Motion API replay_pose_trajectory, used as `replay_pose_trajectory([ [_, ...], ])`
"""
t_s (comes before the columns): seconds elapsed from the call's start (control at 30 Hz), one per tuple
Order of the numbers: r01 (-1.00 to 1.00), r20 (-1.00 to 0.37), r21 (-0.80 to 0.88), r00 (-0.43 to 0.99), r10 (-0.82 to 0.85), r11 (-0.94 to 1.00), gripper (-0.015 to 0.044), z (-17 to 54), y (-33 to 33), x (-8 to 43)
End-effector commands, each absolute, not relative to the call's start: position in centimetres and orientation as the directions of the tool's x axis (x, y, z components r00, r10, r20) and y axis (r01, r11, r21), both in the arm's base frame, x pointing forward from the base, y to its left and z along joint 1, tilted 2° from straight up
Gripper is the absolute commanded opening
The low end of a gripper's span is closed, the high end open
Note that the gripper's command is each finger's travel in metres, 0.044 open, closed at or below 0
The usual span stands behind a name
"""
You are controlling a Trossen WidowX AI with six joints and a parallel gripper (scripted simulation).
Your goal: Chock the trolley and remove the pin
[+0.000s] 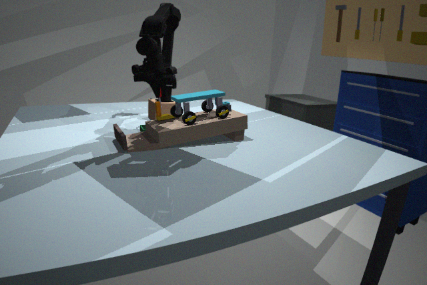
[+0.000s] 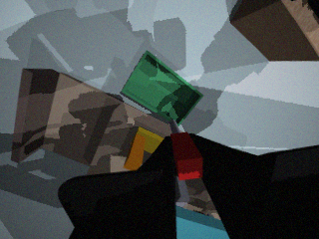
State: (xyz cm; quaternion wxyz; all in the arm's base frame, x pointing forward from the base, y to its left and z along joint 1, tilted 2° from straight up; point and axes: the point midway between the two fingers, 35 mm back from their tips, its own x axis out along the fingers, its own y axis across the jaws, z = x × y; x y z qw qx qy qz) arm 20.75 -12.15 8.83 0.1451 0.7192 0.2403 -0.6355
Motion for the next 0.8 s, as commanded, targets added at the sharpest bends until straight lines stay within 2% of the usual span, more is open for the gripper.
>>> replay_pose_trajectory([
  [0.0,0.429,-0.989,-0.086,0.075,0.131,-0.899,0.0000,9.07,-12.14,20.80],
  [0.33,0.138,-0.996,-0.071,0.047,0.079,-0.988,0.0000,9.08,-11.94,20.89],
  [0.63,-0.135,-0.999,-0.033,0.027,0.030,-0.990,0.0000,9.14,-11.78,21.00],
  [0.77,-0.181,-0.999,-0.025,0.024,0.021,-0.983,0.0000,9.16,-11.76,21.02],
])
